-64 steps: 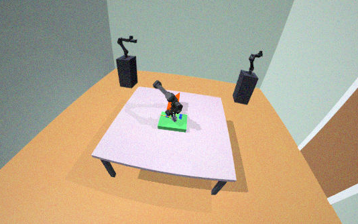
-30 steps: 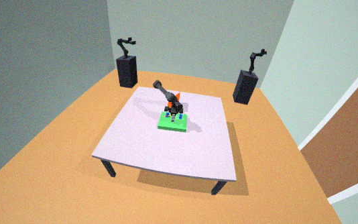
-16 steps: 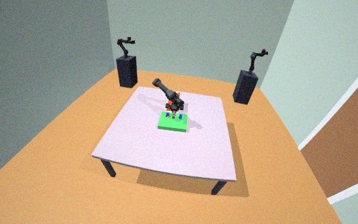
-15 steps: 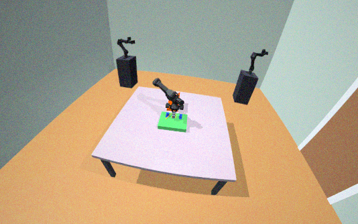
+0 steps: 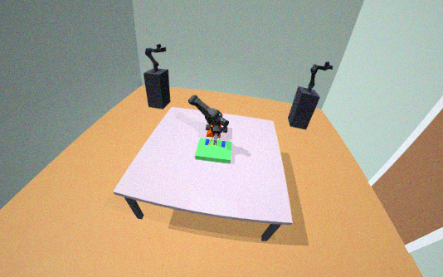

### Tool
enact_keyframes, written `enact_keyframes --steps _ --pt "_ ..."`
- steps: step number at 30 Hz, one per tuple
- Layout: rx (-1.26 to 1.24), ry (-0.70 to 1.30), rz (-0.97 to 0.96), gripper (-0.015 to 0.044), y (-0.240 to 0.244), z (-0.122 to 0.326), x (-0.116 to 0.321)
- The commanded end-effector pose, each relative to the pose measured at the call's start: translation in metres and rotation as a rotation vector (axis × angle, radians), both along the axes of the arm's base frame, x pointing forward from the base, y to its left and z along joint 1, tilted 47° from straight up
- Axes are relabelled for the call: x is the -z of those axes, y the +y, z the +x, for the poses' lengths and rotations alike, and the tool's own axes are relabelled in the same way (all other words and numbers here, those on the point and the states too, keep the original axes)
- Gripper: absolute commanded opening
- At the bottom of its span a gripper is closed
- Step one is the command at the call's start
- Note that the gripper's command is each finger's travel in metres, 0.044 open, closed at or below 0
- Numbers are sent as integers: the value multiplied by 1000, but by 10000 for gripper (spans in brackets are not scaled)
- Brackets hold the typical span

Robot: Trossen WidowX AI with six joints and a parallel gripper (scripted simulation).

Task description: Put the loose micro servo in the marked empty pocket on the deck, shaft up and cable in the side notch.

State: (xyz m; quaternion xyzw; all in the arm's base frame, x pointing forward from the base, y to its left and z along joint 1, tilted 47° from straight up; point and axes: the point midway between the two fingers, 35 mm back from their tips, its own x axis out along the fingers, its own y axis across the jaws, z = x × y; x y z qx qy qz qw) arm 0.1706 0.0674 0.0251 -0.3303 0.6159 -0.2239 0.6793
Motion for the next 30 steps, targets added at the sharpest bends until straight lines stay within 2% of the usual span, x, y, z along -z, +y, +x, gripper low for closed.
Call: enact_keyframes --steps 1,30 --pt "2 -7 9 0 -2 -1 2" --pt "2 -8 8 0 -17 3 18"
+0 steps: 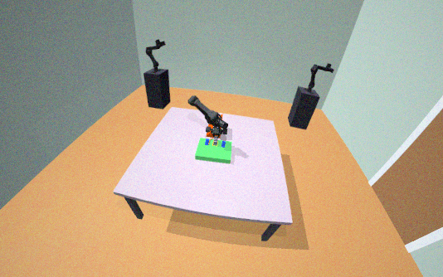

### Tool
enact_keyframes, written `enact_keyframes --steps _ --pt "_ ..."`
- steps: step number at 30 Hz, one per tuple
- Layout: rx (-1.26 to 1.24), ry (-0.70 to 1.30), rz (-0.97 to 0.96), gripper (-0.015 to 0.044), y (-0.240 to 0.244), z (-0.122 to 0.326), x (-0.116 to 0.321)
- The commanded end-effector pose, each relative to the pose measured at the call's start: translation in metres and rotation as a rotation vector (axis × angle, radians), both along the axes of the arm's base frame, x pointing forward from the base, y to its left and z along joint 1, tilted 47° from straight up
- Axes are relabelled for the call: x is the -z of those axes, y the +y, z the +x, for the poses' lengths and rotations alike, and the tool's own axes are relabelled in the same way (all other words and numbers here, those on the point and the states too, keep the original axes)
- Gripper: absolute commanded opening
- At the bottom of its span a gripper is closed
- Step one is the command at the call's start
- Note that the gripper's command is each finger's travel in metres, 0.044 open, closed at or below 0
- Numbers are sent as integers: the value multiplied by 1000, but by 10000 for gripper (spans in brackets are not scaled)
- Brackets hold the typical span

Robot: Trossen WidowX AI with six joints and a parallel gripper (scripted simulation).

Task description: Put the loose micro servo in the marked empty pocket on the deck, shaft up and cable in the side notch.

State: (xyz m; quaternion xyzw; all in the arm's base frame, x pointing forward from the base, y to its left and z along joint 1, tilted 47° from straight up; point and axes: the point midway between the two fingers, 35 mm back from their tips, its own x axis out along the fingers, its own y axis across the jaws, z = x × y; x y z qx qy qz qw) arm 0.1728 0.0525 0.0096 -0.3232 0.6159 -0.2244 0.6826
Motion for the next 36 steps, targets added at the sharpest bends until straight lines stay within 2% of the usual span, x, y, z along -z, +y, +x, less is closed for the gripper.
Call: enact_keyframes --steps 1,36 --pt "-6 0 -3 0 -3 1 3" --pt "-6 -1 -4 0 -23 5 22"
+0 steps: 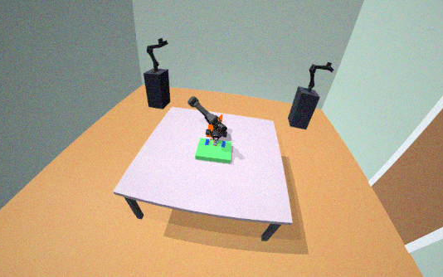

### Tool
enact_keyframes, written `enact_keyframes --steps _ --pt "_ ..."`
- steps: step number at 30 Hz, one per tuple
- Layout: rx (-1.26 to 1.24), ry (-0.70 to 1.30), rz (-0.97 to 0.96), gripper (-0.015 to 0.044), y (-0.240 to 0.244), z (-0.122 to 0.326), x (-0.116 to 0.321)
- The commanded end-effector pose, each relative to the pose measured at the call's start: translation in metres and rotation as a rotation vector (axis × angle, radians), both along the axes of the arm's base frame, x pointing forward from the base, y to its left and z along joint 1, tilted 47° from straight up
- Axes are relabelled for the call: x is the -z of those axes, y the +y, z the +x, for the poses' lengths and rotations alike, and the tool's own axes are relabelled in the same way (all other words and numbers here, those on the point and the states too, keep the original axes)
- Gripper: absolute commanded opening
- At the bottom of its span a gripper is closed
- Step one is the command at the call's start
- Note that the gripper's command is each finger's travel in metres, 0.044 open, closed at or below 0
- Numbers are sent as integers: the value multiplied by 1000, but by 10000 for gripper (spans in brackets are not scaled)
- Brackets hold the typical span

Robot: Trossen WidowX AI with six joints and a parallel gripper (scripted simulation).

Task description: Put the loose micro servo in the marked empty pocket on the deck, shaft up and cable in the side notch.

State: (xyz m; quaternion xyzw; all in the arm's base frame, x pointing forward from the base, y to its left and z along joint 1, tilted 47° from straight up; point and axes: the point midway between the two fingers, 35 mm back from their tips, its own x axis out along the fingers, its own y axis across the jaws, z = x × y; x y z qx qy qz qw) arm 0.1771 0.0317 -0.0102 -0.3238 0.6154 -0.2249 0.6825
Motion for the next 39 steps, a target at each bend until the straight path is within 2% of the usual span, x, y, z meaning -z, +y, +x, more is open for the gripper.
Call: enact_keyframes --steps 1,20,27,39 --pt "-6 0 -3 0 -3 1 3" --pt "-6 0 -3 0 -14 3 13" --pt "-6 0 -3 184 -12 2 12" --pt "-6 1 -2 187 12 -5 -13"
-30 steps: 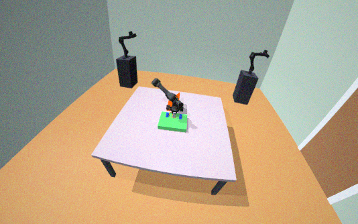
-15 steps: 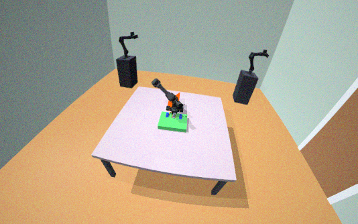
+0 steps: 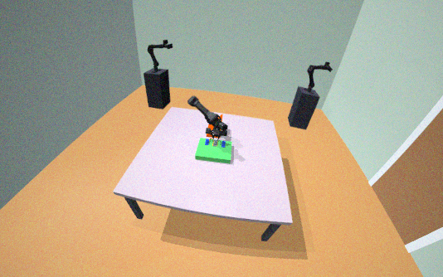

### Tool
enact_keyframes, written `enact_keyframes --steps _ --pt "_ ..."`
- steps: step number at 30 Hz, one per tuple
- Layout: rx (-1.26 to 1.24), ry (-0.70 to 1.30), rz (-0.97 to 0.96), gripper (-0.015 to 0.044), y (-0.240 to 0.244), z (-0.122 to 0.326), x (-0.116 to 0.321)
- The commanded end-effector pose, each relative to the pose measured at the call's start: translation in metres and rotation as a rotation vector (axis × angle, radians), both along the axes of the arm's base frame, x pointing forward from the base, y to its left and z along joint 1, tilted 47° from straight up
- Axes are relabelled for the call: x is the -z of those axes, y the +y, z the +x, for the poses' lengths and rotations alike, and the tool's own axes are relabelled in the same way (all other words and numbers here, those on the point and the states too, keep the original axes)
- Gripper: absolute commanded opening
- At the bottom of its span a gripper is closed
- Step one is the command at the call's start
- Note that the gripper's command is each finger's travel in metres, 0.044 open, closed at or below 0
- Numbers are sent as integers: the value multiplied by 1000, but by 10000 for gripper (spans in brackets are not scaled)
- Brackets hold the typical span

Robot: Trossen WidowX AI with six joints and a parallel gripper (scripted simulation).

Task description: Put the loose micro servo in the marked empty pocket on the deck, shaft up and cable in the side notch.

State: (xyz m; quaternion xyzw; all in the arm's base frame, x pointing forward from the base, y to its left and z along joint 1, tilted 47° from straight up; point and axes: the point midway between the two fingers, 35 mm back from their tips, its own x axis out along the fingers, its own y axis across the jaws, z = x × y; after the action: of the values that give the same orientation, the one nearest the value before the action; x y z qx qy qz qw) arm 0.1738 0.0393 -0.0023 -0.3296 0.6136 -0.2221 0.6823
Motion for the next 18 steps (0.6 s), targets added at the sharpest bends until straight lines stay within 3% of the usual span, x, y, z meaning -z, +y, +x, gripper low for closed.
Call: enact_keyframes --steps 1,3,13,18 --pt "7 -2 4 187 5 -1 -5" --pt "7 -2 4 187 5 -1 -5" --pt "4 -4 5 440 45 58 -31" --pt "6 -7 6 440 67 94 -51"
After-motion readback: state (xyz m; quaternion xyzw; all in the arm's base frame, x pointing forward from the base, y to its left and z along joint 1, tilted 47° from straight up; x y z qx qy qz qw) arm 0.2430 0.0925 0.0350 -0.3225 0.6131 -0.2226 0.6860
